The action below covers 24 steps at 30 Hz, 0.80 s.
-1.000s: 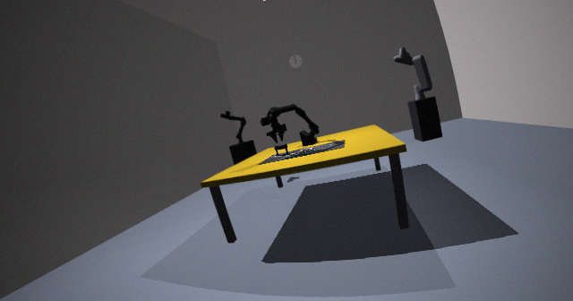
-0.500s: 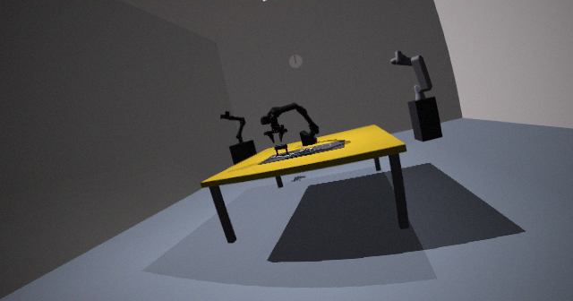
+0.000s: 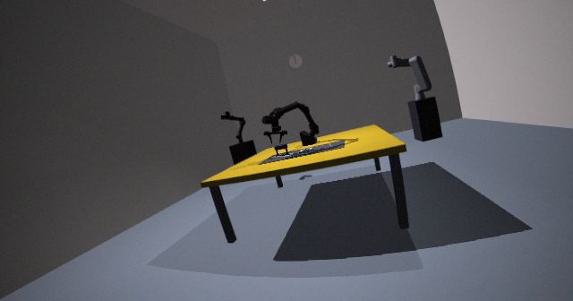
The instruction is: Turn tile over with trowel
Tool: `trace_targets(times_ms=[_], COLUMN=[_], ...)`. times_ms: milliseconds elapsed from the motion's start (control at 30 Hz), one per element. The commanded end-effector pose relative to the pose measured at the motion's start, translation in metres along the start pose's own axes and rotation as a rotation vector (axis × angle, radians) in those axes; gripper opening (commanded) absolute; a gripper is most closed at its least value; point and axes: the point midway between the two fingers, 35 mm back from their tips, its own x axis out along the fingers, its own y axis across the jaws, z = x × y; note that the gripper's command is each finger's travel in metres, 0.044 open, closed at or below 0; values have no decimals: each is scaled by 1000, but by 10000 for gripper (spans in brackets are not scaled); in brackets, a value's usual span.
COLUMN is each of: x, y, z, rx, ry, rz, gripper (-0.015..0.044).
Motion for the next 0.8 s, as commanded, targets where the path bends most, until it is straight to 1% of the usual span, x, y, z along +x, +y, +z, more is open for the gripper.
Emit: trace_targets(times_ms=[0,433,767], x=[0,4,6], y=[-1,-2,1], z=[0,-5,-9], rx=[106,523,845], ry=[-15,-104,-201], rz=[-32,-116,-143], gripper=[300,300,300])
